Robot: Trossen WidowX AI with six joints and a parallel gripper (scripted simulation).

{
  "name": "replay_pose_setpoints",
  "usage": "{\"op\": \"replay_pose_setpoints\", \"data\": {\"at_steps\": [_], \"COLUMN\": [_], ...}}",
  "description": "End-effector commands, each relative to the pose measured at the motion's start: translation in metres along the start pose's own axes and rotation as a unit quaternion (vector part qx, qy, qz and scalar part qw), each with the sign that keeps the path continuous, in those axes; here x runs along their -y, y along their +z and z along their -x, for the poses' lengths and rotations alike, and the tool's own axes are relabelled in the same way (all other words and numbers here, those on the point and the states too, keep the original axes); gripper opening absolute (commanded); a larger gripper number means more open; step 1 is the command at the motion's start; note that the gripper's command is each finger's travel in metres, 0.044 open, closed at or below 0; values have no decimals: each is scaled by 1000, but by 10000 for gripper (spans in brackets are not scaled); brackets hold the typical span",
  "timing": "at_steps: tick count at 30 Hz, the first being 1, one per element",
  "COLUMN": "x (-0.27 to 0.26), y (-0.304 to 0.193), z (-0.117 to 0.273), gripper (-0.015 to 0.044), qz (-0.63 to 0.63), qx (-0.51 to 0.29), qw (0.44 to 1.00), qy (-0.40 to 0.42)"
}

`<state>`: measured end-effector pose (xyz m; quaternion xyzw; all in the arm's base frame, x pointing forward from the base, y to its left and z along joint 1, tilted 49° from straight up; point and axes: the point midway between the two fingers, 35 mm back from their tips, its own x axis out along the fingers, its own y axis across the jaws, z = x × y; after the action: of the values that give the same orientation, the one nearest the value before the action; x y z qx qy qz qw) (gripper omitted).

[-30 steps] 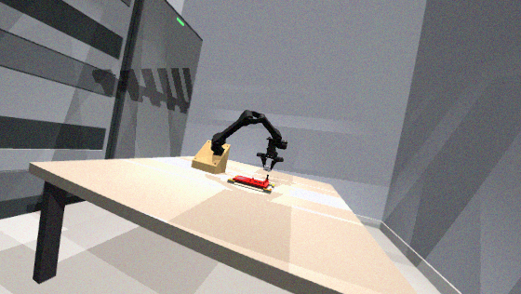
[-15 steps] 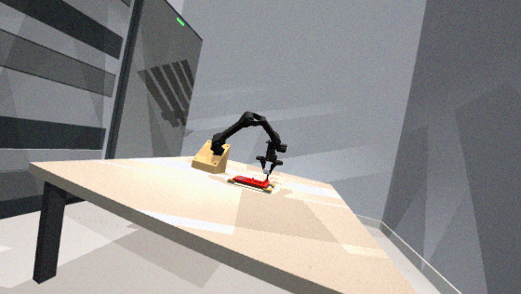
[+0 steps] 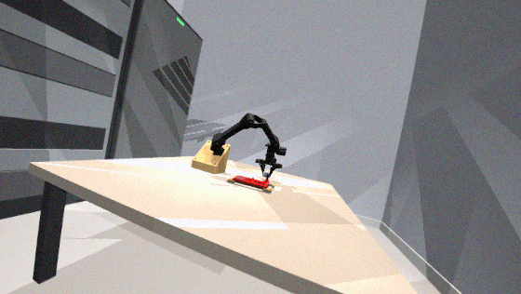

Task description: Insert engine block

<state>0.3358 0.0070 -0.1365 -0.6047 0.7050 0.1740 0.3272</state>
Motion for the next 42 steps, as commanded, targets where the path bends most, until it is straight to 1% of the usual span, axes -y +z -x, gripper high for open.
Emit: {"op": "replay_pose_setpoints", "data": {"at_steps": [1, 16, 23, 24, 39, 40, 42], "x": [-4, -4, -4, -1, -1, -1, -1], "y": [0, -1, -1, 0, 0, 0, 0], "z": [-9, -32, -33, -27, -27, -27, -27], "gripper": [0, 0, 0, 26, 420, 440, 440], "qz": [6, 6, 6, 4, 4, 4, 4], "qx": [-5, -6, -6, -2, -2, -2, -2], "qw": [1000, 1000, 1000, 1000, 1000, 1000, 1000], "qy": [2, 2, 2, -1, -1, -1, -1]}}
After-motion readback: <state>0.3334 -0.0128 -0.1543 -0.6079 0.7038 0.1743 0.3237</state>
